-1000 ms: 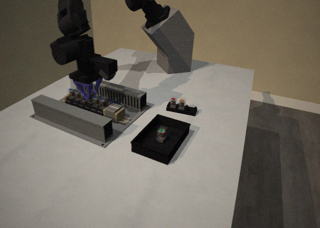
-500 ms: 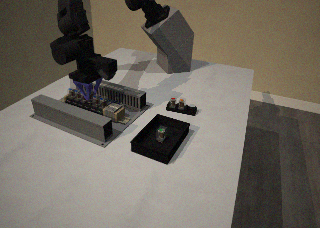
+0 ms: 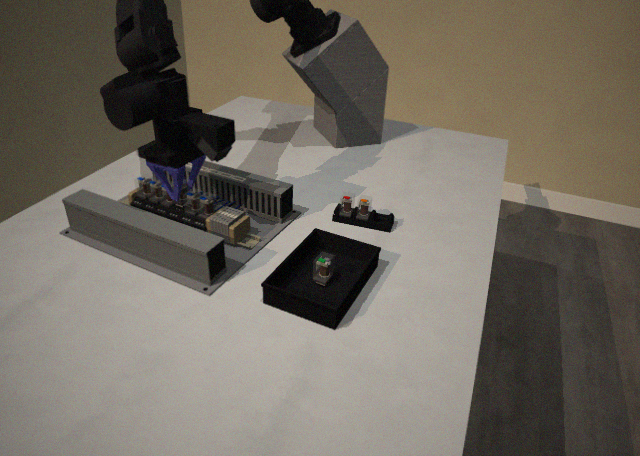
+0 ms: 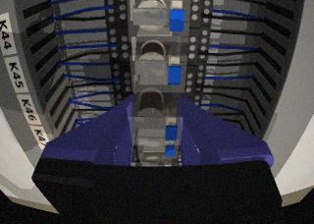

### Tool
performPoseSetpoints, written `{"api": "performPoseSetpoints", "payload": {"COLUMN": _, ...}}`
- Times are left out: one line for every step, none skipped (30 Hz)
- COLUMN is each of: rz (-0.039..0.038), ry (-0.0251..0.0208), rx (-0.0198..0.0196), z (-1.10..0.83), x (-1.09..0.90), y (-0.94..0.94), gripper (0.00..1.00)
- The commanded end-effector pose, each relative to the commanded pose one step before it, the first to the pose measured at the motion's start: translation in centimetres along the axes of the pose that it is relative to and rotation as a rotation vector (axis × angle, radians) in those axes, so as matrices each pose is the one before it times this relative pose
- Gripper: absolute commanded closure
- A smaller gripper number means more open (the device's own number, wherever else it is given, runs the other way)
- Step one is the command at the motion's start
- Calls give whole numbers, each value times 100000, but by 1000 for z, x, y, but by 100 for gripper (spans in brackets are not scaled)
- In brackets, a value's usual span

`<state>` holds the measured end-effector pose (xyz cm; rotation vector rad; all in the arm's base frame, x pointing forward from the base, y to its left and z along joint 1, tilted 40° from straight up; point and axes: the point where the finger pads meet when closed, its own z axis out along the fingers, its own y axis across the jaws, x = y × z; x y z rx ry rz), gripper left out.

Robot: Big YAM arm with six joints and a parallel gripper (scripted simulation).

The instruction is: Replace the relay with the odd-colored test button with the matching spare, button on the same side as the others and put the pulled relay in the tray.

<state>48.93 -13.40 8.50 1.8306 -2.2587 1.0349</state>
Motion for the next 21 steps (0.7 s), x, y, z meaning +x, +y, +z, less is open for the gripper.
{"api": "performPoseSetpoints", "payload": {"rz": 985, "ry": -741, "rx": 4199, "z": -561, "x": -268, "y": -2170, "gripper": 100}}
{"api": "performPoseSetpoints", "payload": {"rz": -19, "ry": -2, "rx": -33, "z": -1, "x": -3, "y": -3, "gripper": 100}}
{"api": "performPoseSetpoints", "payload": {"rz": -30, "ry": -4, "rx": -52, "z": -1, "x": -4, "y": -1, "gripper": 100}}
{"api": "performPoseSetpoints", "payload": {"rz": -41, "ry": -5, "rx": -71, "z": 0, "x": -6, "y": 3, "gripper": 100}}
{"api": "performPoseSetpoints", "payload": {"rz": -51, "ry": -6, "rx": -88, "z": 1, "x": -8, "y": 7, "gripper": 100}}
{"api": "performPoseSetpoints", "payload": {"rz": -57, "ry": -7, "rx": -99, "z": 3, "x": -9, "y": 12, "gripper": 100}}
{"api": "performPoseSetpoints", "payload": {"rz": -60, "ry": -7, "rx": -103, "z": 4, "x": -10, "y": 16, "gripper": 100}}
{"api": "performPoseSetpoints", "payload": {"rz": -58, "ry": -7, "rx": -99, "z": 5, "x": -10, "y": 19, "gripper": 100}}
{"api": "performPoseSetpoints", "payload": {"rz": 0, "ry": 0, "rx": 0, "z": 0, "x": 0, "y": 0, "gripper": 100}}
{"api": "performPoseSetpoints", "payload": {"rz": 0, "ry": 0, "rx": 0, "z": 0, "x": 0, "y": 0, "gripper": 100}}
{"api": "performPoseSetpoints", "payload": {"rz": -49, "ry": -6, "rx": -83, "z": 3, "x": -8, "y": 19, "gripper": 100}}
{"api": "performPoseSetpoints", "payload": {"rz": -39, "ry": -5, "rx": -66, "z": 1, "x": -6, "y": 17, "gripper": 100}}
{"api": "performPoseSetpoints", "payload": {"rz": -29, "ry": -4, "rx": -50, "z": -2, "x": -3, "y": 13, "gripper": 100}}
{"api": "performPoseSetpoints", "payload": {"rz": -21, "ry": -3, "rx": -35, "z": -5, "x": -1, "y": 8, "gripper": 100}}
{"api": "performPoseSetpoints", "payload": {"rz": -13, "ry": -2, "rx": -22, "z": -7, "x": 1, "y": 5, "gripper": 100}}
{"api": "performPoseSetpoints", "payload": {"rz": -8, "ry": -2, "rx": -12, "z": -9, "x": 2, "y": 2, "gripper": 100}}
{"api": "performPoseSetpoints", "payload": {"rz": -5, "ry": -2, "rx": -8, "z": -8, "x": 3, "y": 1, "gripper": 100}}
{"api": "performPoseSetpoints", "payload": {"rz": -5, "ry": -1, "rx": -7, "z": -7, "x": 2, "y": 1, "gripper": 100}}
{"api": "performPoseSetpoints", "payload": {"rz": -4, "ry": -1, "rx": -6, "z": -6, "x": 2, "y": 1, "gripper": 100}}
{"api": "performPoseSetpoints", "payload": {"rz": -3, "ry": -1, "rx": -5, "z": -5, "x": 2, "y": 1, "gripper": 100}}
{"api": "performPoseSetpoints", "payload": {"rz": -3, "ry": -1, "rx": -4, "z": -4, "x": 1, "y": 1, "gripper": 100}}
